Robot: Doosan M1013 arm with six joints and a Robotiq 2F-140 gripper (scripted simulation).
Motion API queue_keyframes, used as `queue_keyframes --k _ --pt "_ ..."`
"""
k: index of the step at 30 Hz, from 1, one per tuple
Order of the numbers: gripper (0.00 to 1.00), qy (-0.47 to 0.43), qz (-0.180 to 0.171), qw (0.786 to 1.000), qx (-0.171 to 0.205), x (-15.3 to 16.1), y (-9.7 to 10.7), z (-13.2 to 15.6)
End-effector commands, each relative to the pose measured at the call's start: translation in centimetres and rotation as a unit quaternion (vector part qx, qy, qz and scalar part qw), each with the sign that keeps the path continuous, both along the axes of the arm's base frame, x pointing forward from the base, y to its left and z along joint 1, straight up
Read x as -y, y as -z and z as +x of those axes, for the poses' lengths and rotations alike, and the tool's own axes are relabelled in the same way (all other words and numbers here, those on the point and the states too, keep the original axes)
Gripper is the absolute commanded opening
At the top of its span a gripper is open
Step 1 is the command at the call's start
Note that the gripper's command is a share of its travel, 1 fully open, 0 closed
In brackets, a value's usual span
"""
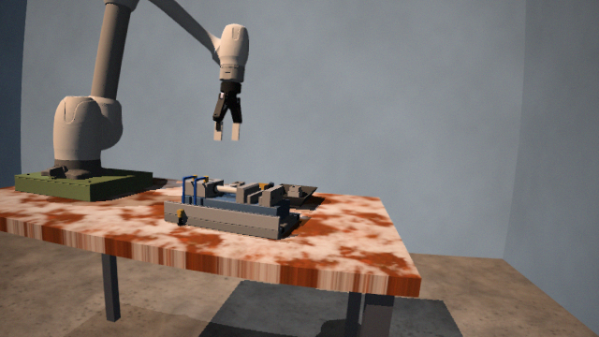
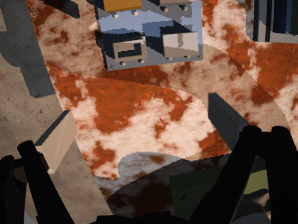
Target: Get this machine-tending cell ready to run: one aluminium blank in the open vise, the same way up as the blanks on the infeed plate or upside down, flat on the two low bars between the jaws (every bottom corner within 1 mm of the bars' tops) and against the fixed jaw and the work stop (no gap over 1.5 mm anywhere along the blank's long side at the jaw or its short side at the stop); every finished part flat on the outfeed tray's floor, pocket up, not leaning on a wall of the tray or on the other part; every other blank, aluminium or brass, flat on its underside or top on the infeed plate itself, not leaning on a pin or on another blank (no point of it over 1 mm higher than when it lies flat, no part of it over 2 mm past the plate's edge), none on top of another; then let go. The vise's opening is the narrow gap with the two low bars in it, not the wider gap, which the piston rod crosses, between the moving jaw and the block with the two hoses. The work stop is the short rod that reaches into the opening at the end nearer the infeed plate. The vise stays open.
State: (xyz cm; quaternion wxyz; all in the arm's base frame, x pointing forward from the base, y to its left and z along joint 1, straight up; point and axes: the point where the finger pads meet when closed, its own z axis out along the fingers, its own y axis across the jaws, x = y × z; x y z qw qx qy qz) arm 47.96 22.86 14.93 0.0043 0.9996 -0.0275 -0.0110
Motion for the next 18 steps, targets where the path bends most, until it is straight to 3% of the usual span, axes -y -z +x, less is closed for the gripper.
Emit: queue_keyframes --k 1,6,7,18 --pt "1.0 0.015 0.006 1.0 0.009 1.31 -0.83 1.4" --pt "1.0 0.015 0.007 1.0 0.009 1.32 -0.84 1.42" --pt "0.0 0.015 0.007 1.0 0.009 1.32 -0.84 1.42" --pt "0.0 0.015 0.007 1.0 0.009 1.32 -0.84 1.42"
